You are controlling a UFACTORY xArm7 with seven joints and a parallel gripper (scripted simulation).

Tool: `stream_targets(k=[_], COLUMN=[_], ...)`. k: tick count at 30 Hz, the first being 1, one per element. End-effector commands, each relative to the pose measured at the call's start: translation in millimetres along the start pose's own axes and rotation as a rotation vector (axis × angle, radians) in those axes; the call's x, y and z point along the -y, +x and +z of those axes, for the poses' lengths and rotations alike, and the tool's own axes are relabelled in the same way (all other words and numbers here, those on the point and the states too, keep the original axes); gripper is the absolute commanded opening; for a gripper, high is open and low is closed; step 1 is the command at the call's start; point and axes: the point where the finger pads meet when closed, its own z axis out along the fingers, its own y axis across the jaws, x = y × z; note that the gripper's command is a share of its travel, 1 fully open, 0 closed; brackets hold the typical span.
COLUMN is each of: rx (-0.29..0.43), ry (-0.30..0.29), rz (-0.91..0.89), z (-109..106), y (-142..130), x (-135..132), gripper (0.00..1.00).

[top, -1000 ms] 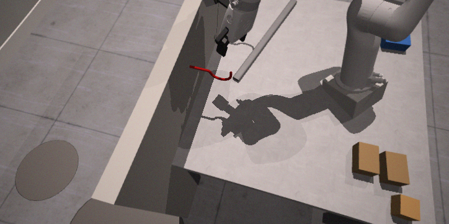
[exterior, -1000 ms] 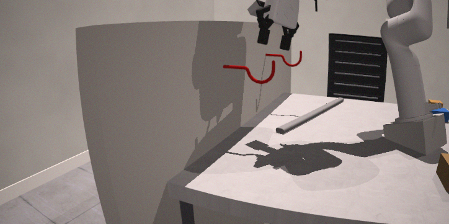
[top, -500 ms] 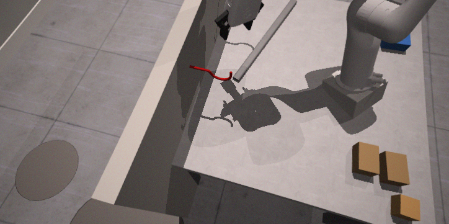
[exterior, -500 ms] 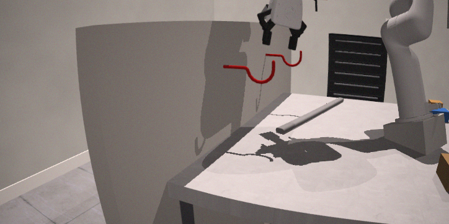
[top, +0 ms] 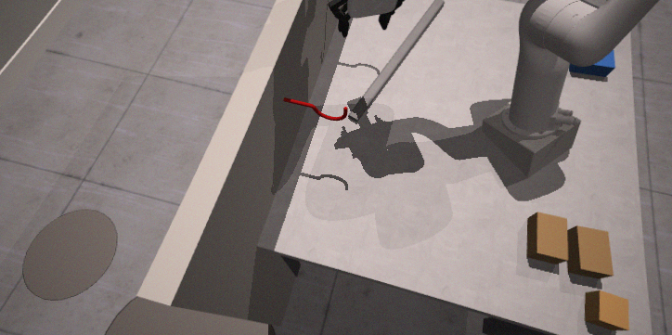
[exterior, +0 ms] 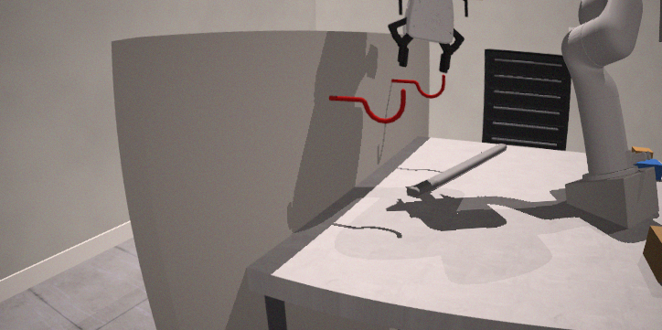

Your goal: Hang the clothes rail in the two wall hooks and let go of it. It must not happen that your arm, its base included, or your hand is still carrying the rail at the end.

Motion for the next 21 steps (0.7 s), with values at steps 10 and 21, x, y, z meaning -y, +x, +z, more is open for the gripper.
stream_targets(k=[10,21], rx=[-0.007,-0.016], ry=[-0.032,-0.066], rz=[0.208,0.442], z=[-5.3,-10.8], y=[28.5,51.6], x=[-34.2,-73.9], gripper=[1.00,1.00])
